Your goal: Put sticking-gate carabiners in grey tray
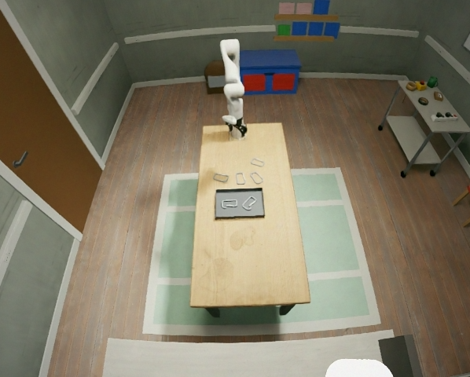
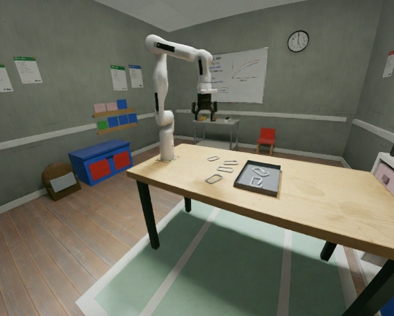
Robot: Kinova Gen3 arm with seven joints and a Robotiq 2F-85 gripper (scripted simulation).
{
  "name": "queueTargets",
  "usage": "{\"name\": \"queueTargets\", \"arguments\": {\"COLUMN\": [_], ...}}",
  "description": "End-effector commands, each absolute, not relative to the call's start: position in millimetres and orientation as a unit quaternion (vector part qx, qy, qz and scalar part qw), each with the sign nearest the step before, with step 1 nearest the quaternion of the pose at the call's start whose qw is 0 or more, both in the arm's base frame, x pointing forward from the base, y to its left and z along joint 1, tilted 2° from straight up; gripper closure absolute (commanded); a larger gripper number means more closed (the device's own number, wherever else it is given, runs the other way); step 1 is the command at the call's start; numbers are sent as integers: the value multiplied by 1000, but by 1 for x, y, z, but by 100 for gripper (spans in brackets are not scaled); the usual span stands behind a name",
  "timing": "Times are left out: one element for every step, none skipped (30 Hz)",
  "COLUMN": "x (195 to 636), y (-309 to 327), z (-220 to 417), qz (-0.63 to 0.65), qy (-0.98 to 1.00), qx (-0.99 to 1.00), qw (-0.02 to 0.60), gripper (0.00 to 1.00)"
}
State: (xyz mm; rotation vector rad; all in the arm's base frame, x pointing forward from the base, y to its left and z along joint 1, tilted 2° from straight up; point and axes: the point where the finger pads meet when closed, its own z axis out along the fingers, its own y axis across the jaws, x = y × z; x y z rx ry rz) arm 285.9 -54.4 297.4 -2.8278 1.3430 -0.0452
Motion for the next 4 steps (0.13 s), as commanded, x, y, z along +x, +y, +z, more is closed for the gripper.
{"name": "queueTargets", "arguments": {"x": [286,286,286,286], "y": [-55,-55,-55,-55], "z": [303,303,303,303], "qz": [-24,-24,-24,-24], "qy": [430,430,430,430], "qx": [-903,-903,-903,-903], "qw": [7,7,7,7], "gripper": [0,0,0,0]}}
